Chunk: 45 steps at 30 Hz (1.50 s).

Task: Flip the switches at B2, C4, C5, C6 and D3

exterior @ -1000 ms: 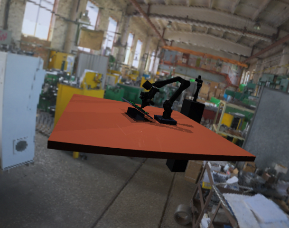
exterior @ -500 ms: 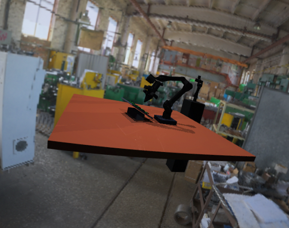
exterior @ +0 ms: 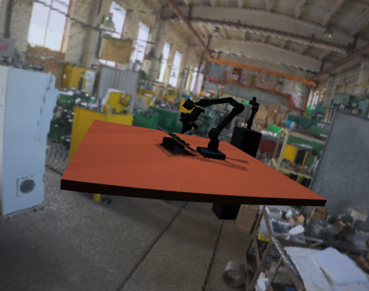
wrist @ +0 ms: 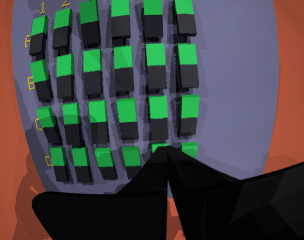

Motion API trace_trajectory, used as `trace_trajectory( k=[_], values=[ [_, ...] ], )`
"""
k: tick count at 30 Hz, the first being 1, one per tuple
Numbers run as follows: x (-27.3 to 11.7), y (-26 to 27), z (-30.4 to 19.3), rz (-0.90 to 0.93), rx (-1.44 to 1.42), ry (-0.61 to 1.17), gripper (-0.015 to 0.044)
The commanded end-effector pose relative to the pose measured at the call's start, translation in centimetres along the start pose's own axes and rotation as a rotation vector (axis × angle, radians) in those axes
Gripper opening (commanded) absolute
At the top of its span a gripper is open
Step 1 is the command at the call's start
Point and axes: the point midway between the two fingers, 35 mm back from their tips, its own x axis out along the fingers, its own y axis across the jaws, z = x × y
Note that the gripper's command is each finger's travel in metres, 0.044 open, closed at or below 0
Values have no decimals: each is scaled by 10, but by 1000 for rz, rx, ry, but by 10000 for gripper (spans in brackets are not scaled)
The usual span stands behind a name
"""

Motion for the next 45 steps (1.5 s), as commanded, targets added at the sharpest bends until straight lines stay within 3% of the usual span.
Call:
trace_trajectory(
  k=[1, 19, 45],
  values=[
    [5, 0, 2, 1, 1, -15, 0],
    [28, 0, 1, 1, 1, -15, 0],
    [30, 0, 1, 1, 1, -15, 0]
  ],
)
